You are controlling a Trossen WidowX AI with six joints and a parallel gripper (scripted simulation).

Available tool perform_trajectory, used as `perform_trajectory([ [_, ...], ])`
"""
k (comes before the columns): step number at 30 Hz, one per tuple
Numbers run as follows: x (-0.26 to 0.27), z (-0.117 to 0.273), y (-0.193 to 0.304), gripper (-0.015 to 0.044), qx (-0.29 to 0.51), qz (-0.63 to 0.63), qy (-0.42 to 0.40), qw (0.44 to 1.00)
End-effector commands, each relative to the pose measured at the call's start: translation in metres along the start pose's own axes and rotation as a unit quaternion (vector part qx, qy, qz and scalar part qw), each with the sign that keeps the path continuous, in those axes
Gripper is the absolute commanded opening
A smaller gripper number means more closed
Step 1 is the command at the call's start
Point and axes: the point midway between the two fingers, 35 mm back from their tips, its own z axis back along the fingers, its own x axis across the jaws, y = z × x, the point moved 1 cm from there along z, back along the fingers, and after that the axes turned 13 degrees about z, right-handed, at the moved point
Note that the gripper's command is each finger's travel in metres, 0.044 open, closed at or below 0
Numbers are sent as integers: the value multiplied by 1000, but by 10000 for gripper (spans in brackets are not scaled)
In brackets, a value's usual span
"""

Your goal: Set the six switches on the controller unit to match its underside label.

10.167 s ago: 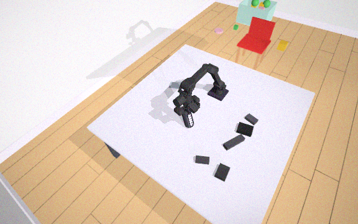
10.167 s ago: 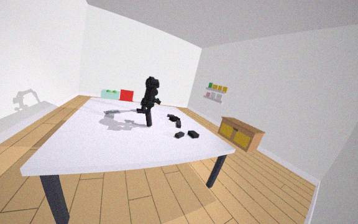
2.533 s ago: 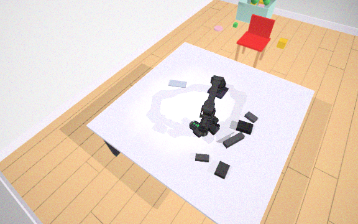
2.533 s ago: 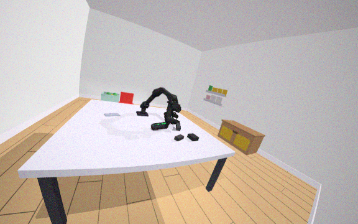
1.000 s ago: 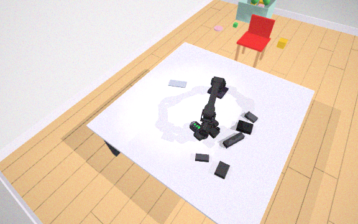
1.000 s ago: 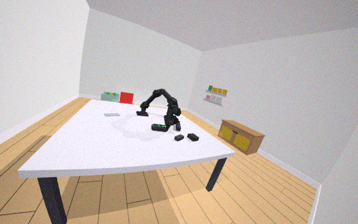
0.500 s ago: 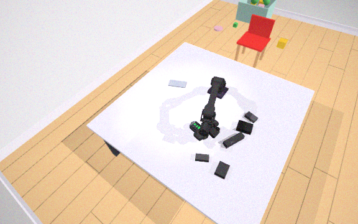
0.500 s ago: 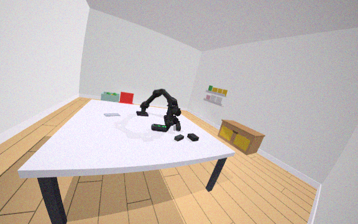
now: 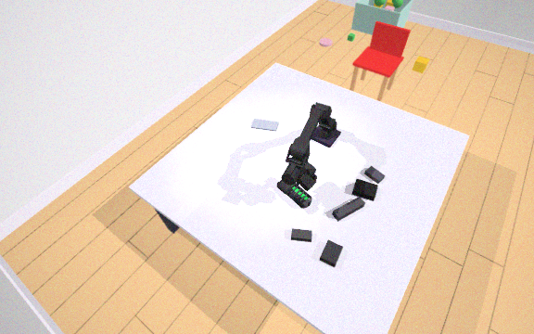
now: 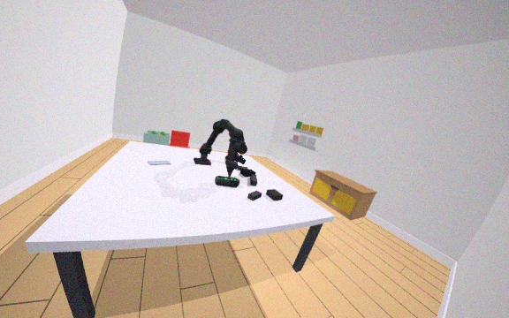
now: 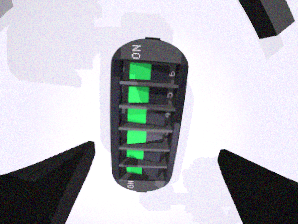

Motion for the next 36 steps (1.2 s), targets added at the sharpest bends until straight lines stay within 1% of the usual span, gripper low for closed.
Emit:
perform_trajectory([
  [1,5,-7,-7,440,2,13,-13,1000],
  [18,5,-7,-7,440,2,13,-13,1000],
  [20,6,-3,3,440,3,12,-13,1000],
  [24,17,15,47,440,7,3,-16,1000],
  [36,17,10,49,440,7,3,-16,1000],
])
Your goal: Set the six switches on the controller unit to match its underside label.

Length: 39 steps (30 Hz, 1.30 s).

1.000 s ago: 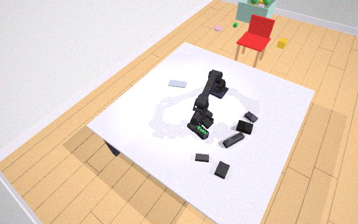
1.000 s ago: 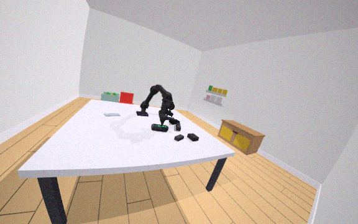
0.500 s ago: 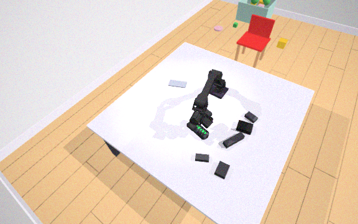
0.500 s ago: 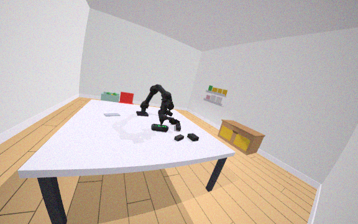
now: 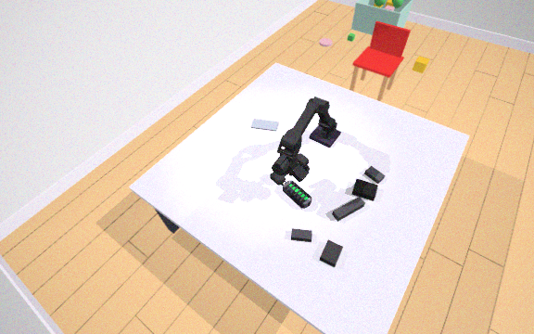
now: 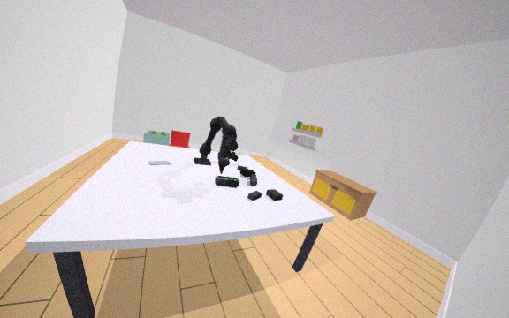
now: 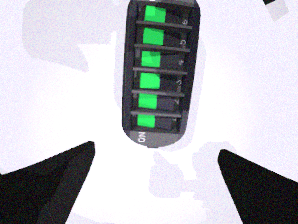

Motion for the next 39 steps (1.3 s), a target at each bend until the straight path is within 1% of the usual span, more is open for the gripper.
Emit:
perform_trajectory([
  [1,0,-6,1,440,1,2,-3,1000],
  [35,1,-59,1,440,1,2,-3,1000],
  [38,1,-59,1,361,1,2,-3,1000],
  [39,1,-59,1,355,1,2,-3,1000],
])
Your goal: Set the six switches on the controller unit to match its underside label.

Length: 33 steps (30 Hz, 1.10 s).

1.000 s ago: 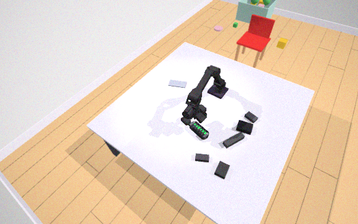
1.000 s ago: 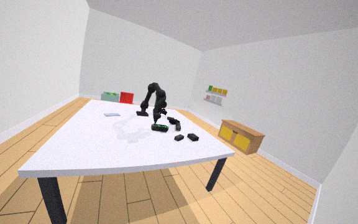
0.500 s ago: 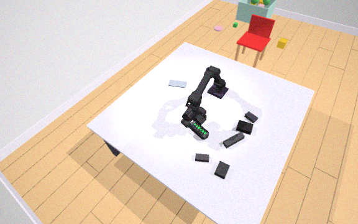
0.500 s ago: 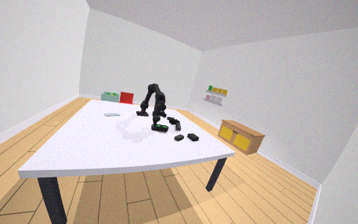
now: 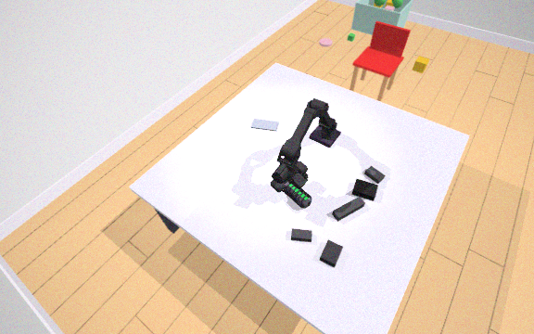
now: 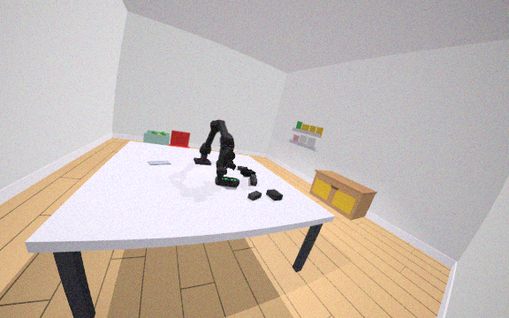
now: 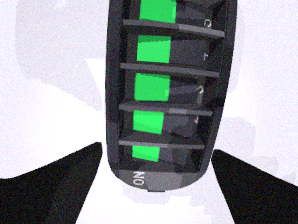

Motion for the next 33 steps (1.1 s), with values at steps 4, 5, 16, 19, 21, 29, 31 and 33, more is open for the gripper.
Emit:
perform_trajectory([
  [4,0,-1,0,328,1,3,-1,1000],
  [5,0,-1,0,321,1,3,-1,1000],
  [16,1,-1,0,209,0,3,-1,1000],
  [19,2,-1,0,130,0,3,-1,1000],
  [21,4,-1,-1,78,0,3,-1,1000],
  [29,11,-2,-3,0,0,3,-1,1000],
  [31,12,-3,-4,0,0,3,-1,1000],
  [33,14,-3,-5,0,0,3,-1,1000],
])
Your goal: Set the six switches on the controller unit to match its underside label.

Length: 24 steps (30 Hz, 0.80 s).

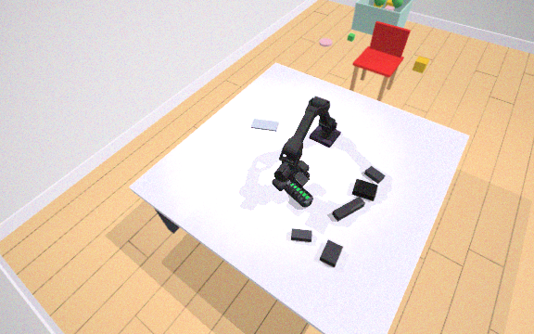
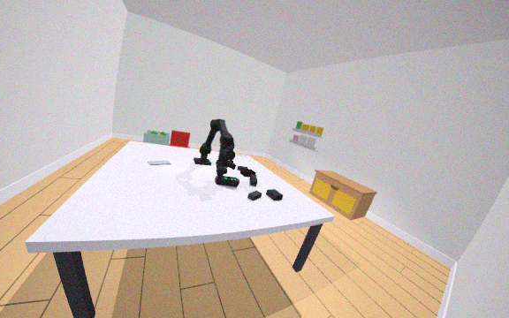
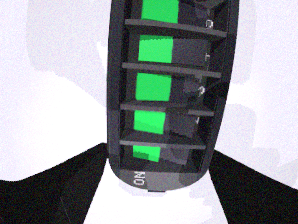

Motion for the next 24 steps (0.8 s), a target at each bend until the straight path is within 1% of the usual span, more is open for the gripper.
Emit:
perform_trajectory([
  [1,6,-2,-2,0,-1,1,-6,1000],
  [24,27,-3,-10,0,-1,1,-7,1000],
])
